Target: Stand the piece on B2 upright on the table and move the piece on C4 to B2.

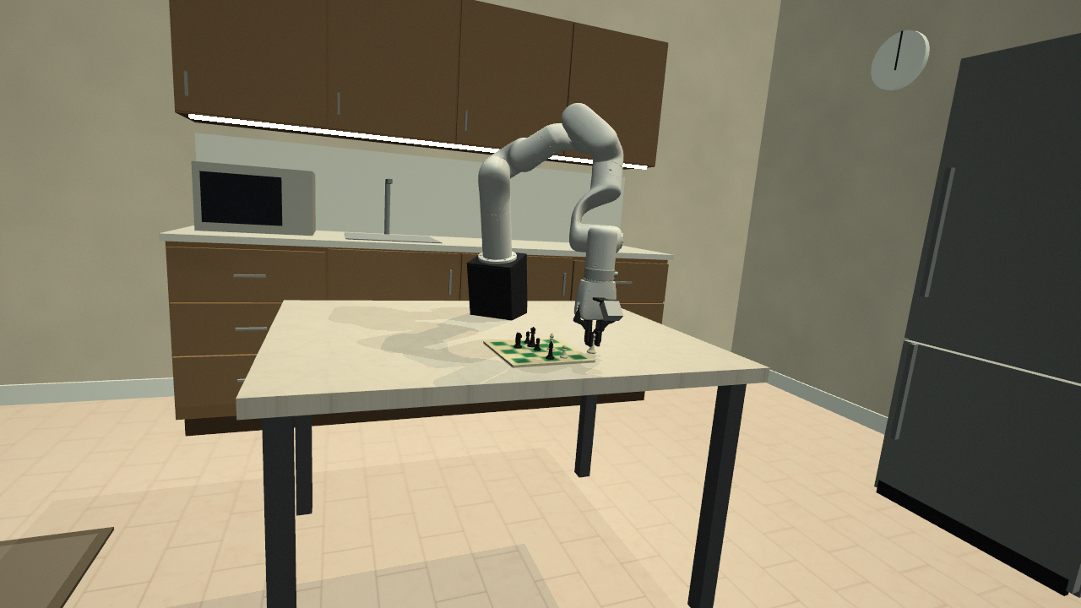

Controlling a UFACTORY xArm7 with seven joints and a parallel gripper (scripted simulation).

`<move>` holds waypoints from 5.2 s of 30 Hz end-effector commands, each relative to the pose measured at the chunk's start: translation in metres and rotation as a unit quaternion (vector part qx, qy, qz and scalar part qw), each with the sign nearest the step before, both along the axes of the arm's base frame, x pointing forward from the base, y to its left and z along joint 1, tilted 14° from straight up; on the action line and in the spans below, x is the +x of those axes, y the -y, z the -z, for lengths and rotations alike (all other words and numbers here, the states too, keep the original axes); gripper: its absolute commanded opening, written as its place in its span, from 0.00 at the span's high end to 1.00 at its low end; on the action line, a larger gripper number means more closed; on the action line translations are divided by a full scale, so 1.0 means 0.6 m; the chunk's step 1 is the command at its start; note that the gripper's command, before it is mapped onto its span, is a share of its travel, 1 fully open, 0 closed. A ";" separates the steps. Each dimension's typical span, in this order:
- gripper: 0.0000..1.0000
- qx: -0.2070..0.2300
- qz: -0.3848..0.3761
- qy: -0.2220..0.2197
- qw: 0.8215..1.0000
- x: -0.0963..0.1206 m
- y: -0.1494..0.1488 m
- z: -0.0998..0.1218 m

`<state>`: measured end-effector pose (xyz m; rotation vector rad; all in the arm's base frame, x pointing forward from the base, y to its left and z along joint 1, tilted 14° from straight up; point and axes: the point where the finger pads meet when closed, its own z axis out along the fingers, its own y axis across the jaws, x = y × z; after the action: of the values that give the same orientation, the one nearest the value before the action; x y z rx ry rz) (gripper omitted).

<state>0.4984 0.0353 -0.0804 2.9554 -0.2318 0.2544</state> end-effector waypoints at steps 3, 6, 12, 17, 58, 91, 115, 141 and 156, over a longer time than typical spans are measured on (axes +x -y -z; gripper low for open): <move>1.00 0.000 0.000 0.002 1.000 0.002 -0.001 -0.002; 1.00 0.000 0.000 0.002 1.000 0.002 -0.001 -0.002; 1.00 0.000 0.000 0.002 1.000 0.003 0.000 0.001; 1.00 0.000 0.000 0.002 1.000 0.003 0.000 0.003; 1.00 0.000 0.000 0.002 1.000 0.003 0.000 0.004; 0.58 0.000 0.000 0.002 1.000 0.002 -0.001 -0.006; 0.58 0.000 0.000 0.002 1.000 -0.021 -0.026 -0.141; 0.00 -0.001 -0.007 0.001 1.000 -0.023 -0.019 -0.144; 0.00 -0.032 -0.197 -0.031 0.979 -0.150 0.165 -0.170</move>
<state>0.4305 -0.0408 0.0147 2.9142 0.1979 0.1737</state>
